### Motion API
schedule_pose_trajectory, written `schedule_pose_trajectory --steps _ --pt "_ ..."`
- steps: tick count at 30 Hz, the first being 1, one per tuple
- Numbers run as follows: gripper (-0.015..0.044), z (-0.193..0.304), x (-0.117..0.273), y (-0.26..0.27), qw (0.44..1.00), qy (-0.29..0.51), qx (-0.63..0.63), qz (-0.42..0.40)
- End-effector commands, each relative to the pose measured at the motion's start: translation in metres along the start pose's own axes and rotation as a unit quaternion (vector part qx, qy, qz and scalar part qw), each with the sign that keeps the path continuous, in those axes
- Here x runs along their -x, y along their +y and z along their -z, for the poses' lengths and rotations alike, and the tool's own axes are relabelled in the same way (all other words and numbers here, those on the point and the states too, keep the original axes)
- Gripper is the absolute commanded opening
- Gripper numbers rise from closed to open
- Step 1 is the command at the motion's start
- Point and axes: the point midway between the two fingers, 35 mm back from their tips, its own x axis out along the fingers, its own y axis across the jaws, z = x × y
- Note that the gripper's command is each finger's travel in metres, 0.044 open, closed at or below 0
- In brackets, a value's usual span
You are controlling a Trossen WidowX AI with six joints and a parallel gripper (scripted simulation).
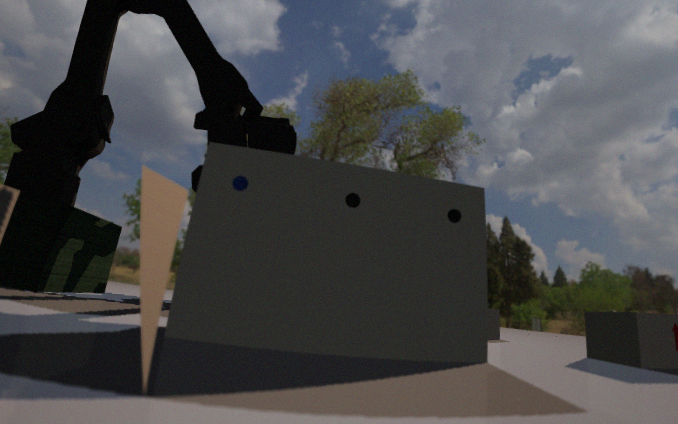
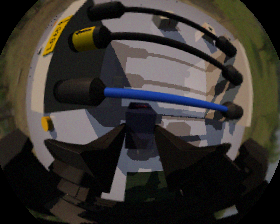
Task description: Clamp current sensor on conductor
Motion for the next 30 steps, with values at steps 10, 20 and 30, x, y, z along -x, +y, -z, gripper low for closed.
schedule_pose_trajectory --steps 10,20,30 --pt "0.0 0.045 0.009 -0.001 1.0 0.002 -0.002 0.001" --pt "0.0026 0.044 0.007 0.0 1.0 0.002 0.0 -0.001" --pt "0.0289 0.044 0.007 0.0 1.0 0.002 0.0 -0.001"
